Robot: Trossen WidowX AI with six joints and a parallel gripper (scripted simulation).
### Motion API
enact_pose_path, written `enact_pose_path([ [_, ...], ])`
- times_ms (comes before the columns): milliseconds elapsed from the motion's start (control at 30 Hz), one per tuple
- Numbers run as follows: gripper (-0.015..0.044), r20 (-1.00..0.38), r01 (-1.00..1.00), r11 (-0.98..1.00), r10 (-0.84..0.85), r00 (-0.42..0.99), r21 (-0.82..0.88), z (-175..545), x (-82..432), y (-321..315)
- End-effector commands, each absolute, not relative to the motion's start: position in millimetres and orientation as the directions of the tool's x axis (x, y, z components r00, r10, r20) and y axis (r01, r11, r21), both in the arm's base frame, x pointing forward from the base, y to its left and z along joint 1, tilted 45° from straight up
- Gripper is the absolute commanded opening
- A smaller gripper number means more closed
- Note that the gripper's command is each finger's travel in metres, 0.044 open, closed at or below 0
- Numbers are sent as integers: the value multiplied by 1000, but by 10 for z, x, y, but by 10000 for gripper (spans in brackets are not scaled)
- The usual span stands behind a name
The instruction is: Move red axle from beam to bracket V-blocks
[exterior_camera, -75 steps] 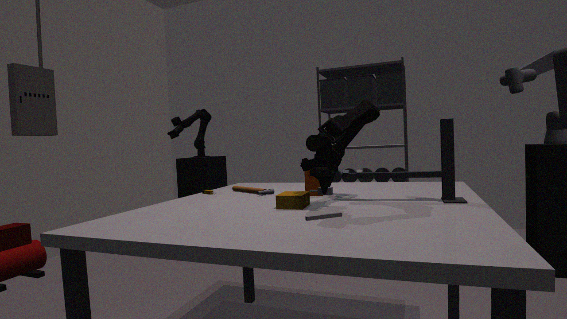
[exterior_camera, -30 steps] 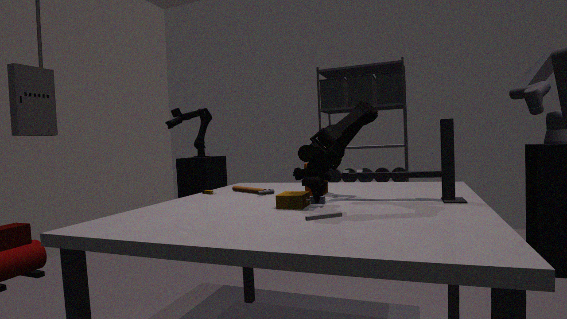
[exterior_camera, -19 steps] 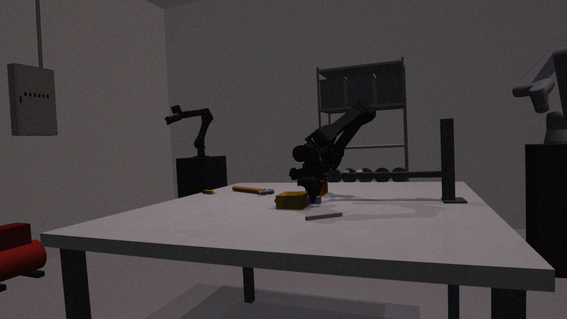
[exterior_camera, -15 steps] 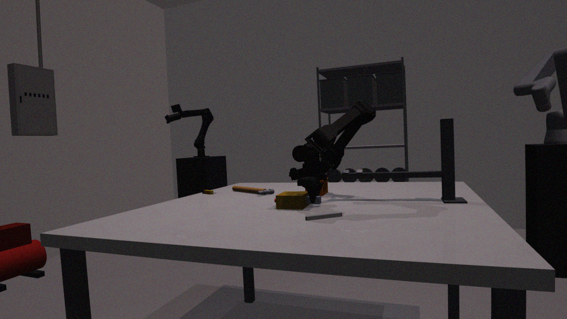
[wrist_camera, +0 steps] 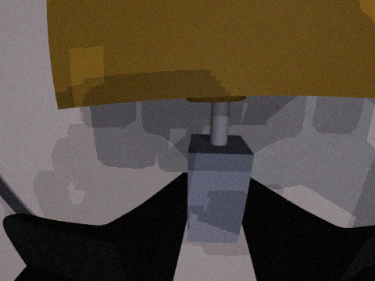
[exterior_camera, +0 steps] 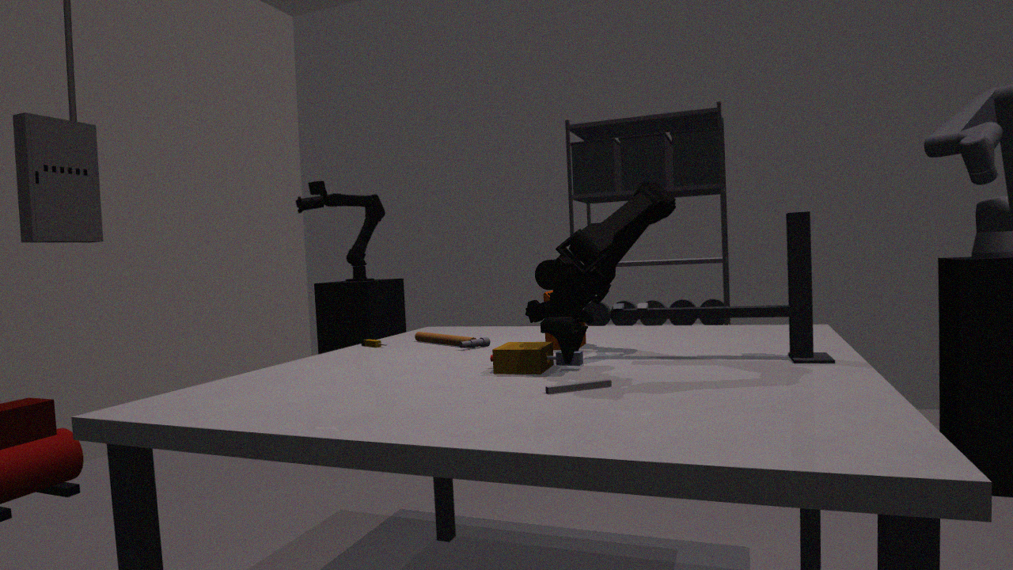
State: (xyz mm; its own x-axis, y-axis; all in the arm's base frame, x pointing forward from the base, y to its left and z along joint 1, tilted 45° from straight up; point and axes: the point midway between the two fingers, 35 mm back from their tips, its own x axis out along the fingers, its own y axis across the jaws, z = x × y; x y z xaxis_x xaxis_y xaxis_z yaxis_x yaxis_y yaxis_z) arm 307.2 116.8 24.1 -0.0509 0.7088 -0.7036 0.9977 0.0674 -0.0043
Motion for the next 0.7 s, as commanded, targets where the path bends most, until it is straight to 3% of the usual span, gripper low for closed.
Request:
enact_pose_path([
  [0,0,-703,997,71,710,-50,1,440,3044,1349],
  [667,0,-704,997,71,708,-49,1,628,3048,1274],
])
